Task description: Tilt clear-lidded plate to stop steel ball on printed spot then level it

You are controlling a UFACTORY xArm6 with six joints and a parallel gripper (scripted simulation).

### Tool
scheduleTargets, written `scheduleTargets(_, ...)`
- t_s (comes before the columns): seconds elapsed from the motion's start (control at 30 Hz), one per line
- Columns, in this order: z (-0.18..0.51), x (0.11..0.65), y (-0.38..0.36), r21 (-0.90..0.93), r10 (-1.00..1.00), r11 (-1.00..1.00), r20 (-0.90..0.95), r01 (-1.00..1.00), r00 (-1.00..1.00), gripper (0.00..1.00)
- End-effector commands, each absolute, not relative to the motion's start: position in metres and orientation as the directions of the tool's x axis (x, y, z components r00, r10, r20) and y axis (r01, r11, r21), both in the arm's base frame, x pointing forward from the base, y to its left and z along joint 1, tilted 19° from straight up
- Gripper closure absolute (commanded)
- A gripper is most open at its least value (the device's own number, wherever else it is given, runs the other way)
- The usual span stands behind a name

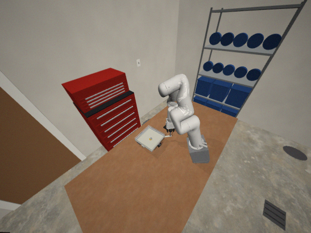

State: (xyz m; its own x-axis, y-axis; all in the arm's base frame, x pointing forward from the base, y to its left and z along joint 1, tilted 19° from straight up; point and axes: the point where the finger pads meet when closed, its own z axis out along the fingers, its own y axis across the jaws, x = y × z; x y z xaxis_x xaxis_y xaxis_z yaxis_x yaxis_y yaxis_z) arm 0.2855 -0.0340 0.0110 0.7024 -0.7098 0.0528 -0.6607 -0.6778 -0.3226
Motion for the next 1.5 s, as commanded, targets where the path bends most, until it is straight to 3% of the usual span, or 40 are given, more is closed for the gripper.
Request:
scheduleTargets(0.0,0.014,0.285,-0.035,-0.323,-0.710,-0.678,0.055,-0.660,0.702,0.39)
scheduleTargets(1.47,0.066,0.271,-0.046,-0.323,-0.710,-0.678,0.055,-0.660,0.702,0.39)
